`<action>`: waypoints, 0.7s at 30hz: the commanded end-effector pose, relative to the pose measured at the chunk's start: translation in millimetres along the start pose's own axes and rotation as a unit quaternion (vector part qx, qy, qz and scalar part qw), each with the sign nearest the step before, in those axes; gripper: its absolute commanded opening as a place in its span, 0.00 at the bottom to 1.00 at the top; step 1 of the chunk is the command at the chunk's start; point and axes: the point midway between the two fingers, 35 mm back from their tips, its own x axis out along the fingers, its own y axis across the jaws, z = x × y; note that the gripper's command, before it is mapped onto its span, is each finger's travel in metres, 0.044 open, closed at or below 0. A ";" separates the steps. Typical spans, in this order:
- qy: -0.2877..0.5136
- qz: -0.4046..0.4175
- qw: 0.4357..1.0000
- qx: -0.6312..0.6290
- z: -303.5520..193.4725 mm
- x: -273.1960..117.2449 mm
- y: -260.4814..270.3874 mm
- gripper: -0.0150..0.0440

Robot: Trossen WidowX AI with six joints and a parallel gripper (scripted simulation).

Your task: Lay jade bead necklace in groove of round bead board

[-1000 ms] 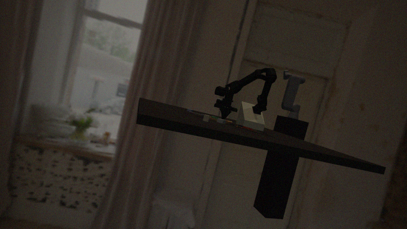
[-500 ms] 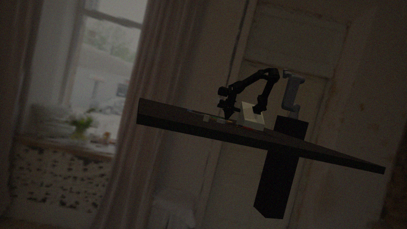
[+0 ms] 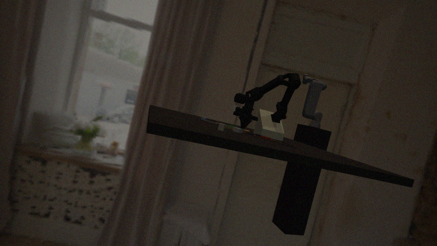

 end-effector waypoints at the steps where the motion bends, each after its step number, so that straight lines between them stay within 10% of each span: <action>1: -0.001 -0.002 1.000 -0.001 -0.2 0.3 -0.3 0.52; 12: 0.002 -0.004 1.000 0.003 -0.9 -0.9 -1.9 1.00; 21: 0.001 -0.007 1.000 0.002 -0.9 -2.5 -1.9 1.00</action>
